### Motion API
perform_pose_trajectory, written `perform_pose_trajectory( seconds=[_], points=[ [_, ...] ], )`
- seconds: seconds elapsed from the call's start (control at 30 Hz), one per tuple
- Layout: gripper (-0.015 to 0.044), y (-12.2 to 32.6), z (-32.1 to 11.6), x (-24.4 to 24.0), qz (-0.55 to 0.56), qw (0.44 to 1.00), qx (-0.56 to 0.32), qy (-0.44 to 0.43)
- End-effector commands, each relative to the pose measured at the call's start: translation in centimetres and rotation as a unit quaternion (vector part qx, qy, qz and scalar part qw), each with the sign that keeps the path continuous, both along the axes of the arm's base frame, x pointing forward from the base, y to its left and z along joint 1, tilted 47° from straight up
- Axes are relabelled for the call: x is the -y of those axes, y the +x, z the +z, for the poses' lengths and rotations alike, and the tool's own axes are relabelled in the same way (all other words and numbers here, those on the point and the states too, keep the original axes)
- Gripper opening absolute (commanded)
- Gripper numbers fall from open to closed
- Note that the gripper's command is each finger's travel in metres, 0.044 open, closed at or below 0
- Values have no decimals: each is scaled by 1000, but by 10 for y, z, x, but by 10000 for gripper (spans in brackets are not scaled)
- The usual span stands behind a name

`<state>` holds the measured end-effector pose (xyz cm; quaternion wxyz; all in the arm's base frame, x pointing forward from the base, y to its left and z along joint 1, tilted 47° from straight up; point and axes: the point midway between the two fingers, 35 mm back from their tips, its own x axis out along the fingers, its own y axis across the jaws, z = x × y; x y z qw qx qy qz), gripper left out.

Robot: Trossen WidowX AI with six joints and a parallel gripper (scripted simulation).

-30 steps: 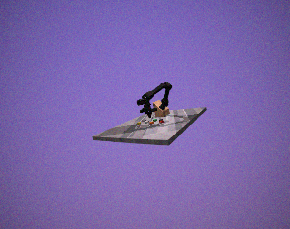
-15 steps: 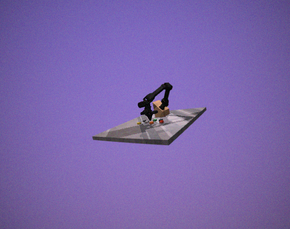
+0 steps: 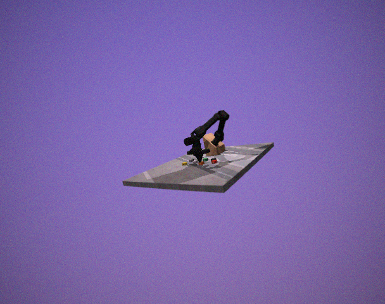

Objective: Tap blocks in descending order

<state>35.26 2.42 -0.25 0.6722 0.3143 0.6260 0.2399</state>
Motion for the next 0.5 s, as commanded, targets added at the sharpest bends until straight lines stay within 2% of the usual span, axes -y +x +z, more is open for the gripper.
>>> perform_pose_trajectory(
  seconds=[0.0, 0.37, 0.47],
  points=[
    [20, -1, -3, -3, 0, 1000, -5, 4],
    [20, -4, 19, 21, 0, 1000, -5, 3],
    [20, -5, 43, 50, -1, 1000, -6, 1]
  ],
)
